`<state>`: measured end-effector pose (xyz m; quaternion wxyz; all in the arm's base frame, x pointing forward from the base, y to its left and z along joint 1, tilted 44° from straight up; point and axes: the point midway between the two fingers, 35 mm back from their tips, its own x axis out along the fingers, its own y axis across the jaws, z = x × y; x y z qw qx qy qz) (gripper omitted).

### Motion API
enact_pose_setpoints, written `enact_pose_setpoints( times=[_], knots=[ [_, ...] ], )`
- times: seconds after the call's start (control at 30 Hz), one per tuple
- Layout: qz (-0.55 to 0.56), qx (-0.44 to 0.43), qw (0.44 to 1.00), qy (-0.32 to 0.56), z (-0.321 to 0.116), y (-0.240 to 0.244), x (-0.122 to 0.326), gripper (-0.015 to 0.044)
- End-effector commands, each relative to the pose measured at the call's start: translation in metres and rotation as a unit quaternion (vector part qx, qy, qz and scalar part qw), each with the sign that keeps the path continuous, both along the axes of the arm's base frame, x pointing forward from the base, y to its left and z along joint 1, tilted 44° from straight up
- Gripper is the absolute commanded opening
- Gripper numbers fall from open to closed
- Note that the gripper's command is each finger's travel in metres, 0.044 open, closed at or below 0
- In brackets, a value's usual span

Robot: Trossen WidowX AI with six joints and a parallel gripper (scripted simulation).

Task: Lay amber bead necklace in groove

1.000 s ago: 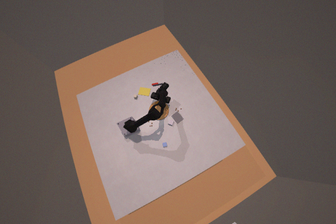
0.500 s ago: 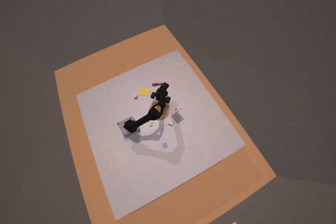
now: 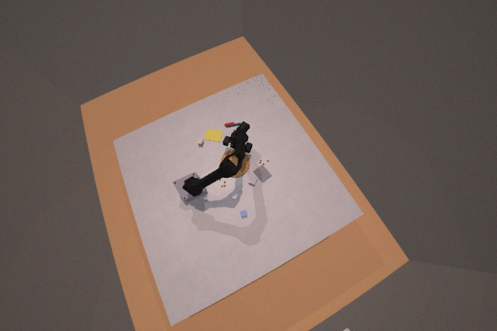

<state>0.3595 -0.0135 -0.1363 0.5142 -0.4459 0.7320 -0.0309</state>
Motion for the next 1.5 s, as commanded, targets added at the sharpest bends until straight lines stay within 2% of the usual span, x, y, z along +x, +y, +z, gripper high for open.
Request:
enact_pose_setpoints(
  times=[0.0,0.97,1.47],
  knots=[
    [0.0,0.0,1.0,0.0,0.0,0.0,0.0,0.0],
    [0.0,0.0,1.0,0.0,0.001,0.0,0.0,0.0],
    [0.002,-0.002,1.0,0.002,0.021,0.015,-0.002,0.0]
  ],
)
